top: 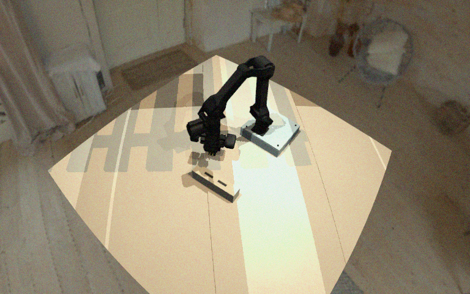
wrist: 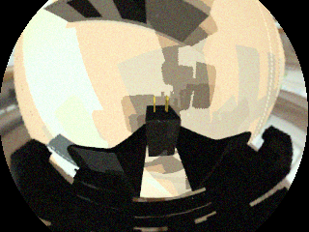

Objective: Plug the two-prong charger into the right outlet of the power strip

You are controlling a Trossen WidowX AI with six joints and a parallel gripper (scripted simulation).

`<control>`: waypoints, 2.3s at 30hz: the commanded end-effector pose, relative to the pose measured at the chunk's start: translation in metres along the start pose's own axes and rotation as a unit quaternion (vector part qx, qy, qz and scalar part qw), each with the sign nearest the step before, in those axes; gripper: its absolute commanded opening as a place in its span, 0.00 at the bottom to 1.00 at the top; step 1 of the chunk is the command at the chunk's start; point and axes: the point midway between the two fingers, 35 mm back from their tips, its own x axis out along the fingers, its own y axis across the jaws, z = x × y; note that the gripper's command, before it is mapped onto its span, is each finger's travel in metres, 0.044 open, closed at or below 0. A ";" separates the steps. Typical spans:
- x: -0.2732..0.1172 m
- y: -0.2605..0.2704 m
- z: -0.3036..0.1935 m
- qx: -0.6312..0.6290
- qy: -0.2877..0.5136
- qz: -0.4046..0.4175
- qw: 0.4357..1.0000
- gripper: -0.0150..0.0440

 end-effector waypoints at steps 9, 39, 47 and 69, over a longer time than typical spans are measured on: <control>-0.042 -0.001 -0.003 0.000 -0.001 -0.003 1.000 0.25; -0.016 0.038 0.029 0.115 -0.005 0.006 0.993 0.25; -0.008 0.050 0.035 0.148 -0.006 0.009 0.989 0.25; -0.005 0.050 0.060 0.175 -0.006 0.011 0.985 0.25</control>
